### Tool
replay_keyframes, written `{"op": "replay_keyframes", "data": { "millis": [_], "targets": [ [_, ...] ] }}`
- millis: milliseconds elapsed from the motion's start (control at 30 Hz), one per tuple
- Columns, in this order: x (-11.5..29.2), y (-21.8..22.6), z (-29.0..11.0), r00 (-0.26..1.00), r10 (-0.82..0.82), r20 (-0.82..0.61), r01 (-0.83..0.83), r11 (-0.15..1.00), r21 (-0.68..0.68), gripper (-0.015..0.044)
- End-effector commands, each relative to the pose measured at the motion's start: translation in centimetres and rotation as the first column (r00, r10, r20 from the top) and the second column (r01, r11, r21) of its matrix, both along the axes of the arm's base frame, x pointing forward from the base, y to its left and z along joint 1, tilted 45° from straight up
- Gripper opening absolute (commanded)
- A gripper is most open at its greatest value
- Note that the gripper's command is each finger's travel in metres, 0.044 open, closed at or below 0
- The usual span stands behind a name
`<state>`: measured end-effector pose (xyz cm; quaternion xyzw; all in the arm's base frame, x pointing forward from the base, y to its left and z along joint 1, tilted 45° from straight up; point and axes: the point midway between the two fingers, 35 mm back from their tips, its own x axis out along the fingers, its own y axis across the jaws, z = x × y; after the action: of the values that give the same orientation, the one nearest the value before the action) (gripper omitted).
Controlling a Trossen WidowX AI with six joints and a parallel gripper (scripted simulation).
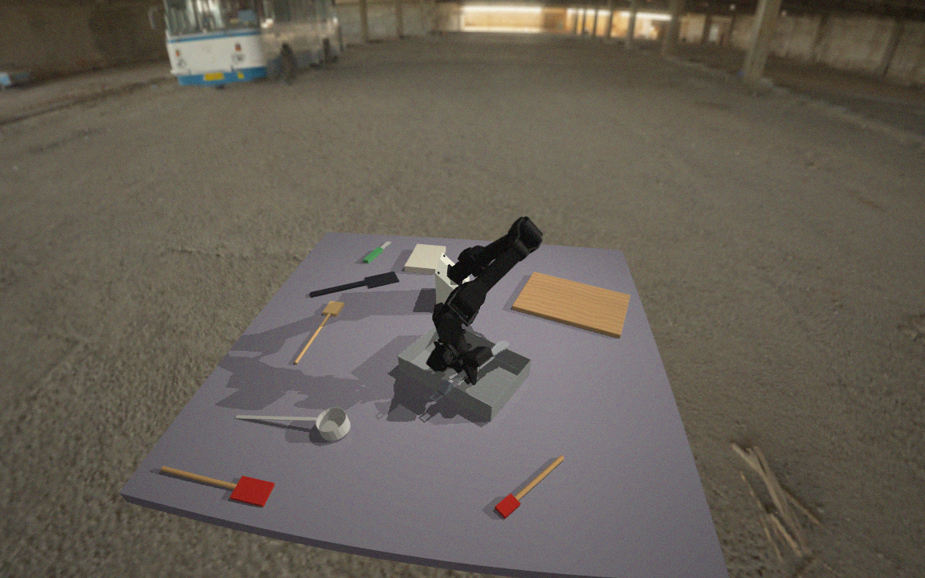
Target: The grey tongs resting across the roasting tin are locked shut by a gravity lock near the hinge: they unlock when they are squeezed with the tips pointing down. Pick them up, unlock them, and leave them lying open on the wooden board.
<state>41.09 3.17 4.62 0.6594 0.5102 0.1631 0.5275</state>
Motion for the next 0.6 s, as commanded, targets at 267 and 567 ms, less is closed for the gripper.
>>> {"op": "replay_keyframes", "data": {
  "millis": [267, 567],
  "targets": [
    [-0.1, -2.6, 2.2, 1.0, -0.001, -0.005, 0.001, 1.0, -0.009, -0.015],
    [-0.9, -5.3, 5.5, 1.0, -0.005, -0.008, 0.005, 1.0, -0.004, -0.015]
  ]
}}
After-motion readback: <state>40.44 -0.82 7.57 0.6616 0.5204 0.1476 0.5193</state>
